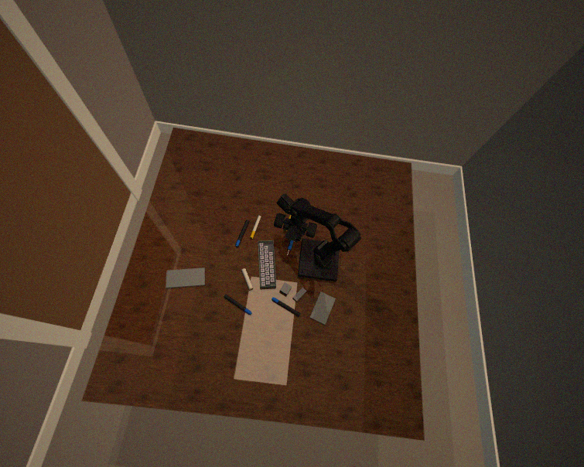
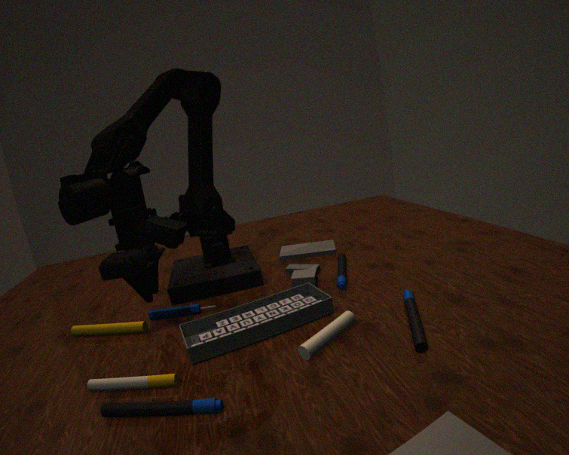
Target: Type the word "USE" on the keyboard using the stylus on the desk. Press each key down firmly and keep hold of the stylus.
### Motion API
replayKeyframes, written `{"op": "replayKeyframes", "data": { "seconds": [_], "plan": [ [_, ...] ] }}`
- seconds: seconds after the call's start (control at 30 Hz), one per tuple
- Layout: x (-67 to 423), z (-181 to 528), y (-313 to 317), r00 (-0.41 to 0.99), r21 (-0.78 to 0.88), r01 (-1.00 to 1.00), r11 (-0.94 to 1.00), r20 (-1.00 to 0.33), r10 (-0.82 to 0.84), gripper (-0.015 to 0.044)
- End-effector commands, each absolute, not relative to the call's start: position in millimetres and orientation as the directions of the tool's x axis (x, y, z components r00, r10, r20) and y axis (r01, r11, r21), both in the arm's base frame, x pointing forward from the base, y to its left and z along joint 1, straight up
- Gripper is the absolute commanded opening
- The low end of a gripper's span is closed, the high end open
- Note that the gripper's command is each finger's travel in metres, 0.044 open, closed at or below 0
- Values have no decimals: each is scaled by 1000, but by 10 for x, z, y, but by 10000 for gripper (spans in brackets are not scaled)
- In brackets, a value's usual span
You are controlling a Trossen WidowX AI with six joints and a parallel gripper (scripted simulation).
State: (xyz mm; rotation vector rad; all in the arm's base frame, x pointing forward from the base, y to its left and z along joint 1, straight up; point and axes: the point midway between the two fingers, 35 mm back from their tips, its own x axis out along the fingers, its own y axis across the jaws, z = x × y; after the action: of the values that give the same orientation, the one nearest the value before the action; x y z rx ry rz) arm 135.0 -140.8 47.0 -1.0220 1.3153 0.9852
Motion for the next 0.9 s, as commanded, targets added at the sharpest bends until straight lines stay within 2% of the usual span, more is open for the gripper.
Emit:
{"op": "replayKeyframes", "data": {
  "seconds": [0.0,0.87],
  "plan": [
    [1334,425,-1401,14,-16,-962,272,-1000,-10,150],
    [1341,244,-1403,14,-16,-962,272,-1000,-9,150]
  ]
}}
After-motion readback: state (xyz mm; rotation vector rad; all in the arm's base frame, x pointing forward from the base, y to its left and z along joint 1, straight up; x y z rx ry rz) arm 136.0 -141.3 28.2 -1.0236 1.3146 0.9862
